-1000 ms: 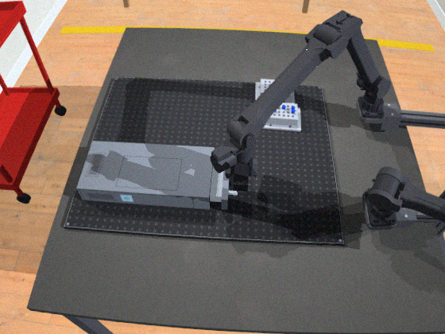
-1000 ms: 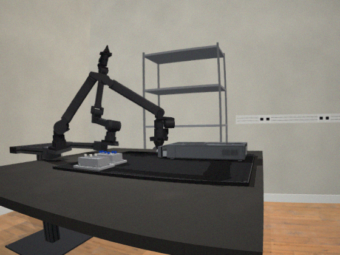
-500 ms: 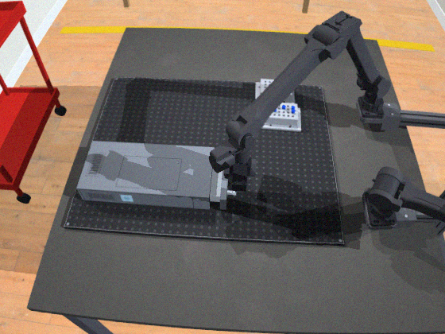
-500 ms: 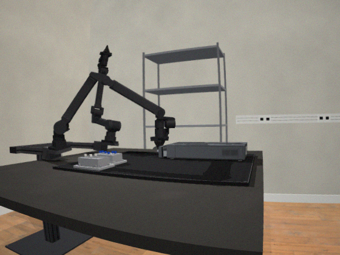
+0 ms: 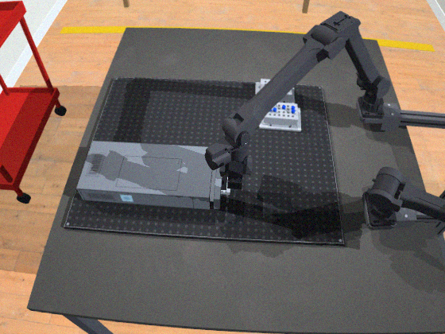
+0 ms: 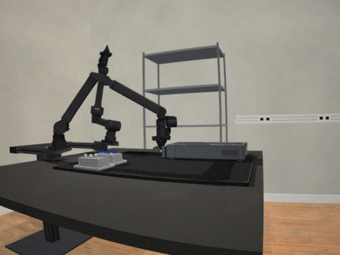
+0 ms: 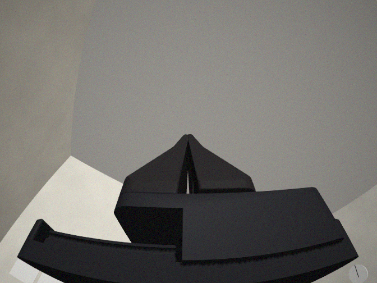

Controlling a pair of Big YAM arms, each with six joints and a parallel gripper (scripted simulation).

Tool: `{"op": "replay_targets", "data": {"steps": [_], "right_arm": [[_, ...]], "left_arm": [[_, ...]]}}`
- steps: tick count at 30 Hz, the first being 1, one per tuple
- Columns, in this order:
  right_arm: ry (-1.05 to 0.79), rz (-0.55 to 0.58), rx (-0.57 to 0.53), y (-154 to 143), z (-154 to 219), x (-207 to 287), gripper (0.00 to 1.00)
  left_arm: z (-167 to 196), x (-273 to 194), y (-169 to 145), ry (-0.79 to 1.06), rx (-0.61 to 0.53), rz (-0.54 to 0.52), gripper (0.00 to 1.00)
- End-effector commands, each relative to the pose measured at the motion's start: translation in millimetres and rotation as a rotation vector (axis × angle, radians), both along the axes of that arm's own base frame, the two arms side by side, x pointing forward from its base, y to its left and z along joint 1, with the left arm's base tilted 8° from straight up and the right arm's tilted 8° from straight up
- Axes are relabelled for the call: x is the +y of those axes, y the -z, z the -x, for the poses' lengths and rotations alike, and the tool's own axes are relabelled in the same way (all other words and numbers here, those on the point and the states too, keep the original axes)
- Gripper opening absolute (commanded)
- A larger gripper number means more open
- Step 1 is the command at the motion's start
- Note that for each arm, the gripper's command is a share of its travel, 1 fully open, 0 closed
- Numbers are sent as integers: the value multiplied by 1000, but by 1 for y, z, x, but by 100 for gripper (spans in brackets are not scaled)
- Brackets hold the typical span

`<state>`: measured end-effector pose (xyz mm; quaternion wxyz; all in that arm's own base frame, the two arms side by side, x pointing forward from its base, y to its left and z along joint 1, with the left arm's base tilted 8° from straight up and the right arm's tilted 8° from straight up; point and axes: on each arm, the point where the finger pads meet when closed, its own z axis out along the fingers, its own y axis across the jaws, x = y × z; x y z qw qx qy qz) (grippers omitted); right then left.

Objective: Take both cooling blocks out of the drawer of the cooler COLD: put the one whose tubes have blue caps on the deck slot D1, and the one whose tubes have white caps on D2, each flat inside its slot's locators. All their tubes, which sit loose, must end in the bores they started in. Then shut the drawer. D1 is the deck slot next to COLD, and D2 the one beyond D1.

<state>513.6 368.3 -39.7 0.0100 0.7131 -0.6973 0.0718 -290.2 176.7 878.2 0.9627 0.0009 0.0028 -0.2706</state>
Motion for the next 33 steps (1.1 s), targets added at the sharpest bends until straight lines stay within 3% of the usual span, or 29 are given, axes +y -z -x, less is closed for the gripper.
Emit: {"op": "replay_targets", "data": {"steps": [1,33], "right_arm": [[-24,-17,-23,-8,-11,22,0],[-15,-11,-16,-5,-15,12,0]], "left_arm": [[-18,-14,-8,-8,29,-19,0],[-18,-14,-8,-8,29,-19,0]]}}
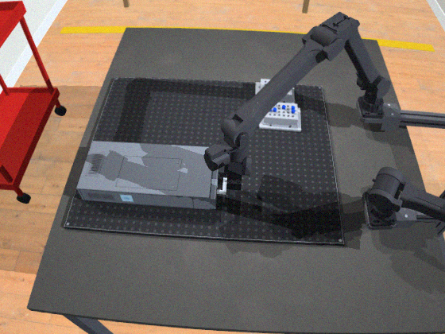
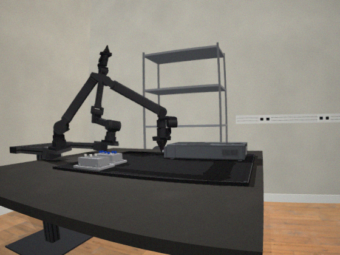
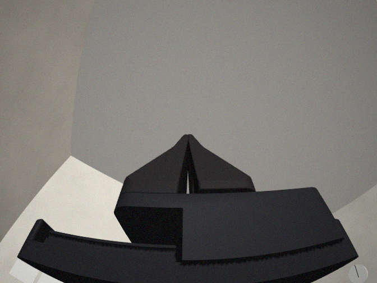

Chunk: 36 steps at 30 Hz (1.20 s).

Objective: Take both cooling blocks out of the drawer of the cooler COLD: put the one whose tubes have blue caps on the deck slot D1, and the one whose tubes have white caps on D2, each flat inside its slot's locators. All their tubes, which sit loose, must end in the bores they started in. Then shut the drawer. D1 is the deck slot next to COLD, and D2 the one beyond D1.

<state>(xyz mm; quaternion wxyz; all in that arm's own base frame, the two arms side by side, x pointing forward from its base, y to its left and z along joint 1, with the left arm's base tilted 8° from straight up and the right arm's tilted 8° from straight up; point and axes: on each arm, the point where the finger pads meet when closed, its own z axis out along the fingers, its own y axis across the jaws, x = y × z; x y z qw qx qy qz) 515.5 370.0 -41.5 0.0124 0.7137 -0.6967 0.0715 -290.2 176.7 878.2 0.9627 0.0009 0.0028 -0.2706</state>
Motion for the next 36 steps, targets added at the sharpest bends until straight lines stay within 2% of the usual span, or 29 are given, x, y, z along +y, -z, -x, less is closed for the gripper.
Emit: {"op": "replay_targets", "data": {"steps": [1,31,36], "right_arm": [[-14,-14,-20,-7,-14,10,0],[-30,-3,-5,-2,-6,9,0],[-10,-31,-40,-20,6,15,0]], "left_arm": [[-18,-14,-8,-8,29,-19,0],[-18,-14,-8,-8,29,-19,0],[-18,-14,-8,-8,29,-19,0]]}}
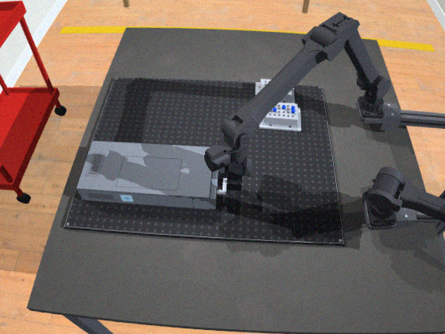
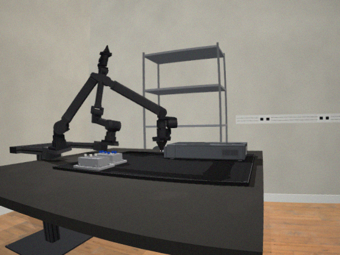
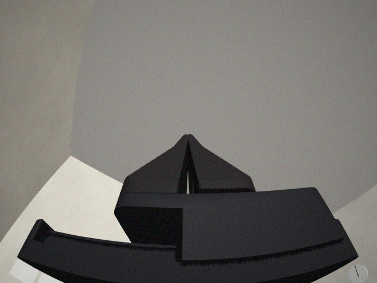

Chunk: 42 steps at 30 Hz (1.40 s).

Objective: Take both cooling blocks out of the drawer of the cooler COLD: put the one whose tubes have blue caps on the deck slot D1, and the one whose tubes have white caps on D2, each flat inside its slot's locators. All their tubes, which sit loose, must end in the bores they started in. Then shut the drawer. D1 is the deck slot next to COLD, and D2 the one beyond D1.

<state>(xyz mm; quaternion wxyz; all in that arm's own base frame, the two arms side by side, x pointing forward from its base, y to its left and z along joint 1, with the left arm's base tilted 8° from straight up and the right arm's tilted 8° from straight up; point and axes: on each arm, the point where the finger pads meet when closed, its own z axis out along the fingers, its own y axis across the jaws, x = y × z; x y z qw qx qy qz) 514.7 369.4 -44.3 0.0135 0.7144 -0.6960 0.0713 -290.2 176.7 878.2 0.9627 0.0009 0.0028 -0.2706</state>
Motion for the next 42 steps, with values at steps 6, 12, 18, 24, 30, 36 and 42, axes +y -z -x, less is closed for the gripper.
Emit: {"op": "replay_targets", "data": {"steps": [6,12,18,24,30,36,42], "right_arm": [[-8,-33,-41,-23,14,15,0],[-8,-33,-41,-22,19,15,0],[13,-42,-52,-24,12,6,0],[-6,-27,-33,-26,8,13,0],[-6,-27,-33,-16,13,12,0],[5,-54,-66,-30,8,15,0],[0,-55,-66,-52,7,23,0]], "left_arm": [[-18,-14,-8,-8,29,-19,0],[-18,-14,-8,-8,29,-19,0],[-18,-14,-8,-8,29,-19,0],[-18,-14,-8,-8,29,-19,0],[-18,-14,-8,-8,29,-19,0],[-18,-14,-8,-8,29,-19,0],[-18,-14,-8,-8,29,-19,0]]}}
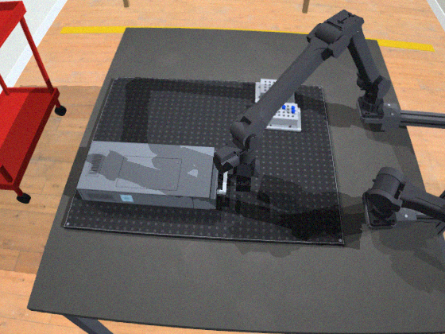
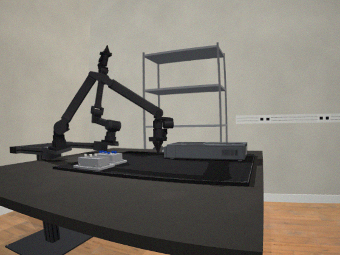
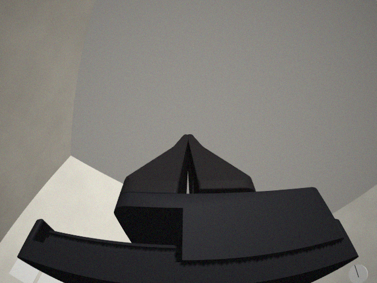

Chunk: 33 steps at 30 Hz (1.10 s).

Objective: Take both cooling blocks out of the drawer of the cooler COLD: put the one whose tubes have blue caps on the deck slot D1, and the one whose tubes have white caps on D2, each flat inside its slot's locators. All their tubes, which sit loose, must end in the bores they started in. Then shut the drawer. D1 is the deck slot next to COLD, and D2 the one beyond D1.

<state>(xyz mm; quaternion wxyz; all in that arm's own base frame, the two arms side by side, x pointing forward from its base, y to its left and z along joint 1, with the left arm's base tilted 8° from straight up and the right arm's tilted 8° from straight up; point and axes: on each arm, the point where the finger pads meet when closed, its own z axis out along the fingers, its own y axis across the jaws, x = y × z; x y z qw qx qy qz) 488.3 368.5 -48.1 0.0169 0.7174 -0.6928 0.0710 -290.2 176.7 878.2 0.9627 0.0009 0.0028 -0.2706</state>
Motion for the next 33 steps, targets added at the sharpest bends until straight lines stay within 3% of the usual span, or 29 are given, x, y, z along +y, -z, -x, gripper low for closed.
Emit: {"op": "replay_targets", "data": {"steps": [1,33], "right_arm": [[6,-60,-72,-58,-18,25,0],[0,-62,-72,-96,-11,32,0]], "left_arm": [[-18,-14,-8,-8,29,-19,0],[-18,-14,-8,-8,29,-19,0]]}}
